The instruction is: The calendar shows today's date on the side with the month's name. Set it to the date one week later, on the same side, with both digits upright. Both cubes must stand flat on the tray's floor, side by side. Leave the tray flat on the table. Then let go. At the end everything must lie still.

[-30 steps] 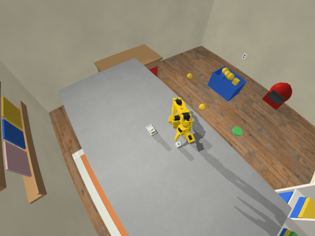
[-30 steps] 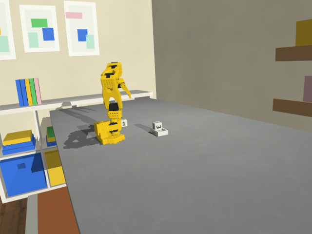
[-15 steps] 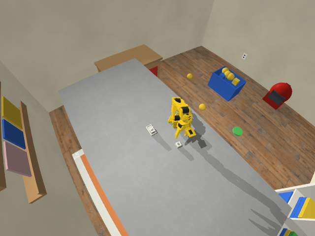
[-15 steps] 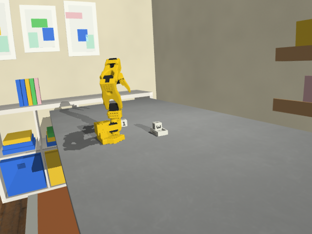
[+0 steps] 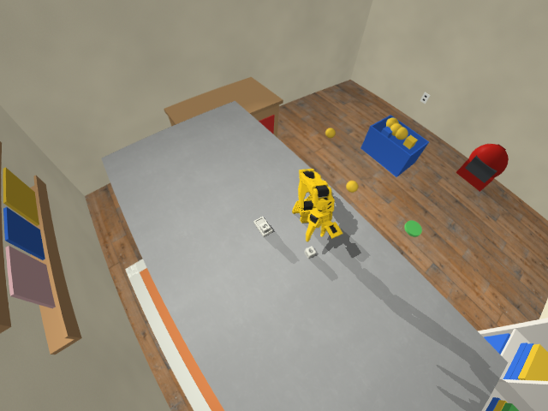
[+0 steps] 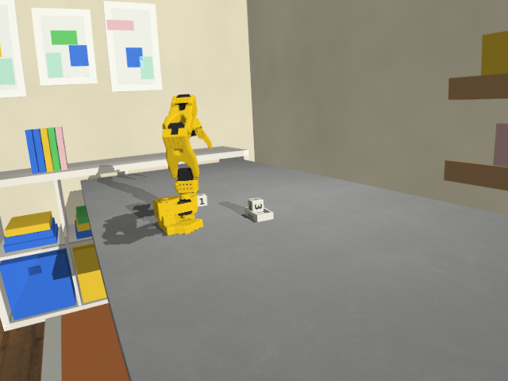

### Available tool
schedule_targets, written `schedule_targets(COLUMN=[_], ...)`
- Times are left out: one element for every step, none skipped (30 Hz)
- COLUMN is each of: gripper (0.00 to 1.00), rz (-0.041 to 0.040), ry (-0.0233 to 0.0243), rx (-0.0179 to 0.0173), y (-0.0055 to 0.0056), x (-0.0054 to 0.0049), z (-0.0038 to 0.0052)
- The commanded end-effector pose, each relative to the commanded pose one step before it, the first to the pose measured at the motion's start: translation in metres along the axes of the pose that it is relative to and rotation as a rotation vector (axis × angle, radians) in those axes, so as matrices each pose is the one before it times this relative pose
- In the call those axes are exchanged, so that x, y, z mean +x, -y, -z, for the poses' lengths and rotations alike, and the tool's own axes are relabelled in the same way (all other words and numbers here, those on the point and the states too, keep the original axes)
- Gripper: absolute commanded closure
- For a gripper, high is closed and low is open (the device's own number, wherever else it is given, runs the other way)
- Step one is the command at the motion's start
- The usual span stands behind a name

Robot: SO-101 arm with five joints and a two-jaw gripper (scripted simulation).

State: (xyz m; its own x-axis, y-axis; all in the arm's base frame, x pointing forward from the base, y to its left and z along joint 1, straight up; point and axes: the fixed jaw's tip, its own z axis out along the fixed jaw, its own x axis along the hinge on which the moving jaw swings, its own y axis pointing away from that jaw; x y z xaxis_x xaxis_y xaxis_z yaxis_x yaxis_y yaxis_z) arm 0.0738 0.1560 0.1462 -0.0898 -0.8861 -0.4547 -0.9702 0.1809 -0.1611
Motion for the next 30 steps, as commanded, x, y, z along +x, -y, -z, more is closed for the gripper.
schedule_targets(gripper=[0.65, 0.65, 0.65, 0.65, 0.65, 0.65, 0.65, 0.65, 0.65, 0.65, 0.65, 0.65, 0.65, 0.65, 0.65, 0.65, 0.65, 0.65, 0.65, 0.65, 0.65, 0.65, 0.65, 0.65, 0.65, 0.65, 0.65, 0.65, 0.65, 0.65], rz=[0.05401, 0.02107, 0.0227, 0.02437, 0.02594, 0.02751, 0.02899, 0.03047, 0.03182, 0.03314, 0.03434, 0.03547, 0.03651, 0.03745, 0.0, 0.0, 0.0383, 0.03905, 0.03965, 0.04019, 0.0406, 0.04085, 0.04107, 0.0411, 0.04107, 0.04088, 0.0406, 0.04016, 0.03969, 0.03903], ry=[0.0453, -0.00021, -0.00029, -0.00031, -0.00032, -0.0004, -0.00041, -0.00049, -0.00053, -0.00054, -0.00065, -0.00065, -0.00072, -0.00075, 0.0, 0.0, -0.0008, -0.00086, -0.0009, -0.00094, -0.00101, -0.00099, -0.00106, -0.00108, -0.00109, -0.0011, -0.00111, -0.00111, -0.00112, -0.00111], rx=[0.01528, 0.00056, 0.00061, 0.00064, 0.00067, 0.00069, 0.00072, 0.00075, 0.00078, 0.00075, 0.00081, 0.00078, 0.00078, 0.00076, 0.0, 0.0, 0.00076, 0.00075, 0.00069, 0.00069, 0.00065, 0.00063, 0.00056, 0.00053, 0.00048, 0.00042, 0.00037, 0.00035, 0.00027, 0.00022], y=[0.0012, 0.00012, 0.00012, 0.00013, 0.00013, 0.00012, 0.00012, 0.00012, 0.00011, 0.0001, 0.00008, 0.00006, 0.00006, 0.00003, 0.0, 0.0, 0.00001, -0.00001, -0.00003, -0.00006, -0.00009, -0.0001, -0.00014, -0.00016, -0.00018, -0.00021, -0.00023, -0.00025, -0.00027, -0.00029], x=[-0.00398, 0.00042, 0.00046, 0.0005, 0.00053, 0.00057, 0.0006, 0.00064, 0.00067, 0.0007, 0.00073, 0.00076, 0.00079, 0.0008, 0.0, 0.0, 0.00082, 0.00084, 0.00086, 0.00086, 0.00087, 0.00087, 0.00087, 0.00086, 0.00085, 0.00084, 0.00082, 0.00081, 0.00078, 0.00076], z=[0.005793, -0.000236, -0.000259, -0.00027, -0.000293, -0.00031, -0.000327, -0.000345, -0.000357, -0.000381, -0.000386, -0.000404, -0.000417, -0.000423, 0.0, 0.0, -0.000438, -0.000451, -0.000452, -0.000459, -0.000466, -0.000473, -0.000474, -0.000476, -0.000471, -0.000473, -0.000474, -0.000464, -0.000465, -0.000454])
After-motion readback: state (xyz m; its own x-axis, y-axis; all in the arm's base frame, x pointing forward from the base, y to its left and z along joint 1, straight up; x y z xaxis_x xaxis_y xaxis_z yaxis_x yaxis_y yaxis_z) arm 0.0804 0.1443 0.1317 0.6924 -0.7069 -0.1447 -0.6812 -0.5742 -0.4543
